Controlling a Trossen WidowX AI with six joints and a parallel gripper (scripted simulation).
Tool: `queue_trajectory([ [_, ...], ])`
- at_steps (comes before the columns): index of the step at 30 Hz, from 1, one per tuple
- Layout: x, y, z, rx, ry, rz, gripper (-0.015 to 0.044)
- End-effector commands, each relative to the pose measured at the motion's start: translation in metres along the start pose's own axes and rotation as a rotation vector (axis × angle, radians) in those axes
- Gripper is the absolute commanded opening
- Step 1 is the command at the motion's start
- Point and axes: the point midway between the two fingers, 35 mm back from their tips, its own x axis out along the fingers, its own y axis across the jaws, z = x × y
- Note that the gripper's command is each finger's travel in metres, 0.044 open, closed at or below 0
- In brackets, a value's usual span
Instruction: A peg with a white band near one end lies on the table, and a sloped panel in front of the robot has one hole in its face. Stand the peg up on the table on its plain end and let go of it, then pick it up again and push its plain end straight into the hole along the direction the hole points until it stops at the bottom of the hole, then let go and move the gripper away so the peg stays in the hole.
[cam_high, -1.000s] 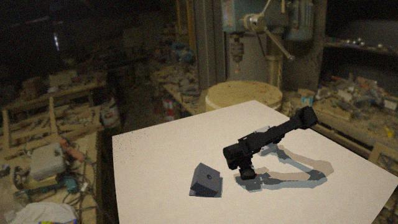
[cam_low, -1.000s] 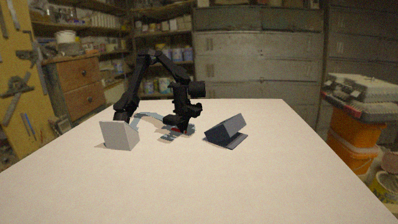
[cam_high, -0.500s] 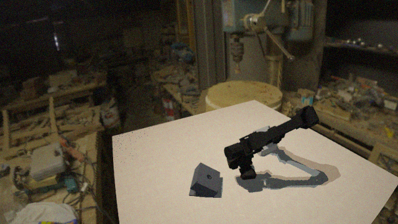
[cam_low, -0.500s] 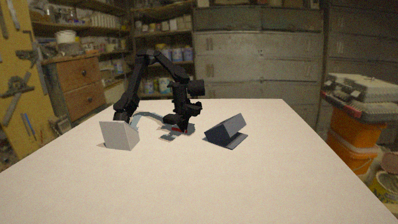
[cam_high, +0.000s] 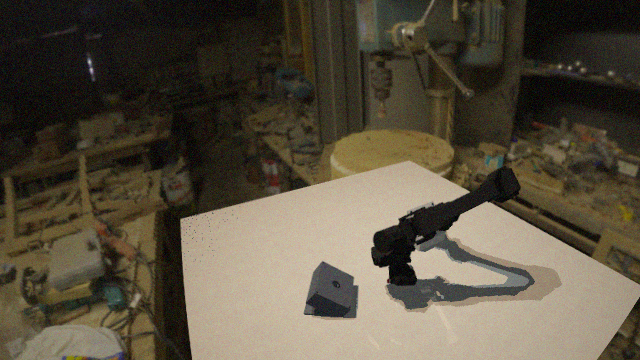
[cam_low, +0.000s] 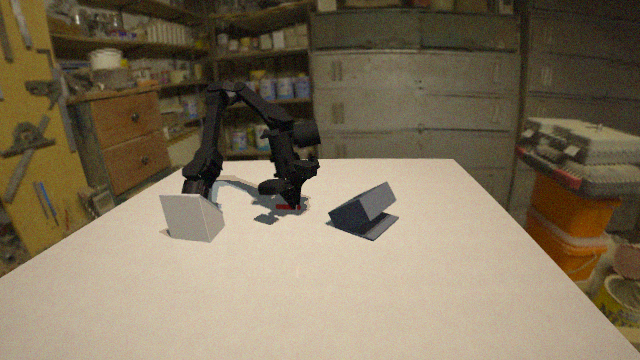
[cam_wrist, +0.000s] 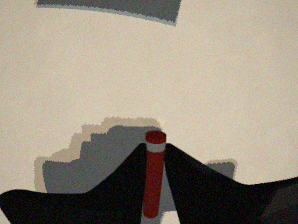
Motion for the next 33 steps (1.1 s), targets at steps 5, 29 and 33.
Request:
queue_trajectory([
  [5,-0.003,-0.002,-0.004,0.010,-0.065,-0.005,0.0050],
  [29,-0.016,-0.002,-0.014,0.011,-0.273,-0.006,0.0050],
  [33,-0.018,-0.002,-0.016,0.011,-0.308,-0.006,0.0050],
])
